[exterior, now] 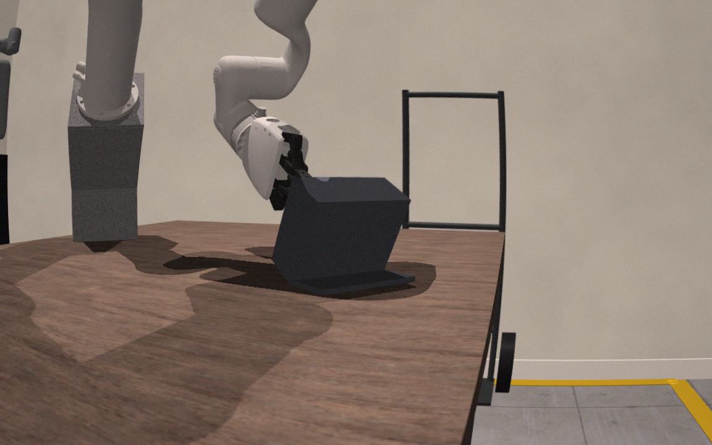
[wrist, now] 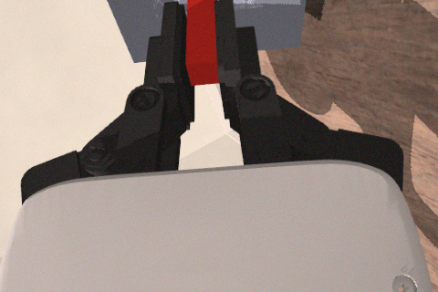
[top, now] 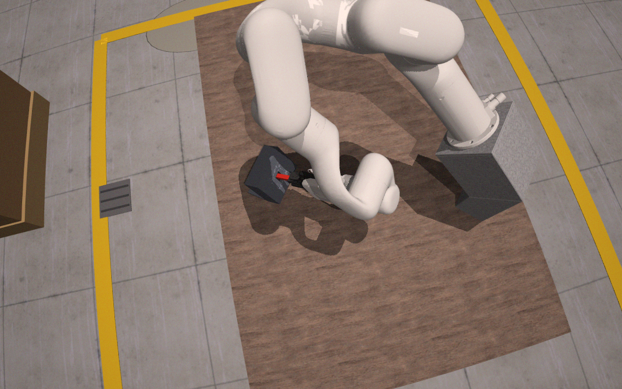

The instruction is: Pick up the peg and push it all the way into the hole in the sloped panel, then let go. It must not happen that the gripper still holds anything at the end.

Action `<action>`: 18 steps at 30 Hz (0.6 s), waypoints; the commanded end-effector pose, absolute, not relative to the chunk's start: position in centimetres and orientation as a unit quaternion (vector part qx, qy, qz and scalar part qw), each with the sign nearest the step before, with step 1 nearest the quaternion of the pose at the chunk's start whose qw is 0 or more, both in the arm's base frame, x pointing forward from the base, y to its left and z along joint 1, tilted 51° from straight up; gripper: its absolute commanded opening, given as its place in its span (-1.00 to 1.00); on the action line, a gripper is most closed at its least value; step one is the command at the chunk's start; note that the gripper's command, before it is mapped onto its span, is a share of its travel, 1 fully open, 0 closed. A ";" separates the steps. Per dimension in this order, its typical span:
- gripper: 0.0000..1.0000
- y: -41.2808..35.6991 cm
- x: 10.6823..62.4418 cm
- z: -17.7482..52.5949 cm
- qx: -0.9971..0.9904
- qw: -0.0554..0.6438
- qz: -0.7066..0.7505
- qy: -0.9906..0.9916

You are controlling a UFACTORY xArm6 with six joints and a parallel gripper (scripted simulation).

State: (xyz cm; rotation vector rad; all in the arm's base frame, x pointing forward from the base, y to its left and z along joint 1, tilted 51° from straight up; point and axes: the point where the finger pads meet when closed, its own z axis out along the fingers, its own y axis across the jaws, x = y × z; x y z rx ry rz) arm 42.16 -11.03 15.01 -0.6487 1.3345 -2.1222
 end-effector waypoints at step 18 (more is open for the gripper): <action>-1.00 -11.7 42.9 15.5 -0.241 0.273 -0.788 0.496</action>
